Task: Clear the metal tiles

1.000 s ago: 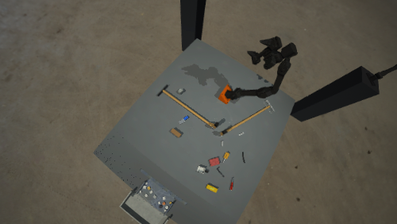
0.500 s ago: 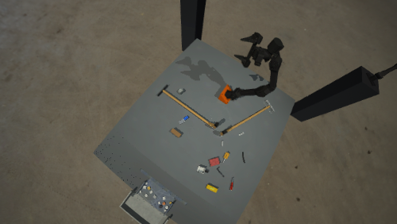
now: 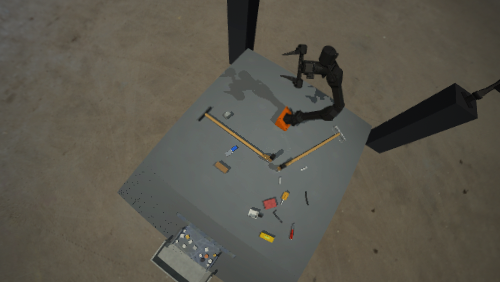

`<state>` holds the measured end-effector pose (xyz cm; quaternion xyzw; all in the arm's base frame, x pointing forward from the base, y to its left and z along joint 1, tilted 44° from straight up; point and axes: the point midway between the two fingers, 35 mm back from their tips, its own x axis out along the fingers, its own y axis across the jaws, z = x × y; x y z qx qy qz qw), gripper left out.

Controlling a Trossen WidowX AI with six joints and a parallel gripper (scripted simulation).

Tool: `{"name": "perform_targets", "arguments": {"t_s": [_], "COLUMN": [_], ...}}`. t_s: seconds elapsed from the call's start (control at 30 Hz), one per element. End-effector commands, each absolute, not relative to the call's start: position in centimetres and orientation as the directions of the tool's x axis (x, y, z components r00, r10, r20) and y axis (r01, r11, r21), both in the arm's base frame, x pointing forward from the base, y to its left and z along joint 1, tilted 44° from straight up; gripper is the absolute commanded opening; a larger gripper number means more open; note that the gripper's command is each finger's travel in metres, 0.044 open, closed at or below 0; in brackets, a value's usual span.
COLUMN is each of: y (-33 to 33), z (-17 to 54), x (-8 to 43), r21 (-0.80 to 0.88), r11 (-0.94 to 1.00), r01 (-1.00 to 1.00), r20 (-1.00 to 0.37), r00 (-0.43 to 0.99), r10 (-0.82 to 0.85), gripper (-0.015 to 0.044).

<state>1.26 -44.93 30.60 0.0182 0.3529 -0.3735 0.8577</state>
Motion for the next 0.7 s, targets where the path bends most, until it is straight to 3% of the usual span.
{"name": "perform_targets", "arguments": {"t_s": [0.0, 0.67], "y": [-45.0, -43.5], "z": [28.8, 19.3], "x": [1.8, 5.0], "r21": [-0.149, 0.242], "r11": [0.708, 0.454], "r01": [0.691, 0.858], "r20": [-0.655, -0.825], "r00": [0.467, 0.428], "r10": [-0.594, -0.37], "gripper": [0.044, 0.044]}}
